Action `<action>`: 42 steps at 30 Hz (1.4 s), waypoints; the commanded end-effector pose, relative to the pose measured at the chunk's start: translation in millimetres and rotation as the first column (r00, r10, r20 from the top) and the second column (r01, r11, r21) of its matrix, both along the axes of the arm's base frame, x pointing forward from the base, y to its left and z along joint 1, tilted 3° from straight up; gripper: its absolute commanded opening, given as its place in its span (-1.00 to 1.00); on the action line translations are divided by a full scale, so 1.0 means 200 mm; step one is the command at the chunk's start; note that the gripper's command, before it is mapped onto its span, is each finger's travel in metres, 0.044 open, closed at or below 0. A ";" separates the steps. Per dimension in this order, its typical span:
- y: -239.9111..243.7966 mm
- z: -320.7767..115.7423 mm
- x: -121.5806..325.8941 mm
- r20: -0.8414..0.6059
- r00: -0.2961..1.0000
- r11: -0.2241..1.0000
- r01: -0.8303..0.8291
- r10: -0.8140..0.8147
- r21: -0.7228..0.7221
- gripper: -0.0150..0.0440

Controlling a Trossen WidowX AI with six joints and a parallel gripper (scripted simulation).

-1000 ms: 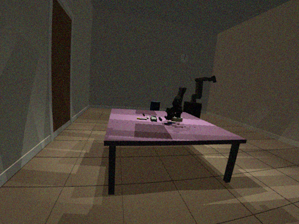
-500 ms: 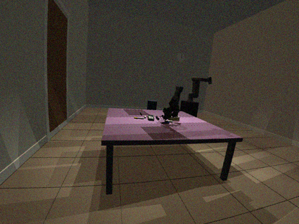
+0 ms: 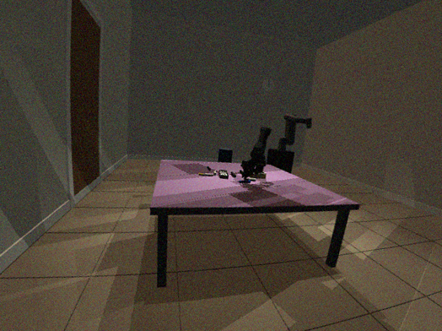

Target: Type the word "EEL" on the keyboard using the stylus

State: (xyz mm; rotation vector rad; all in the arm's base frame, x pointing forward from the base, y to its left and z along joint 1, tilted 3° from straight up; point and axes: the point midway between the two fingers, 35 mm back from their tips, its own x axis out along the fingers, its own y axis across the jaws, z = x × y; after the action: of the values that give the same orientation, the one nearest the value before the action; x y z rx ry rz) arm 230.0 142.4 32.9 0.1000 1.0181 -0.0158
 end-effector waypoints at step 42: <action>0.00 -0.15 0.00 -0.002 1.000 1.000 0.006 -0.006 -0.004 0.02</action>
State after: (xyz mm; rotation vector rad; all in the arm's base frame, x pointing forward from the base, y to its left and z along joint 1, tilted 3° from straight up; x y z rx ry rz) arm 230.3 143.9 7.0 0.0988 1.0194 -0.0161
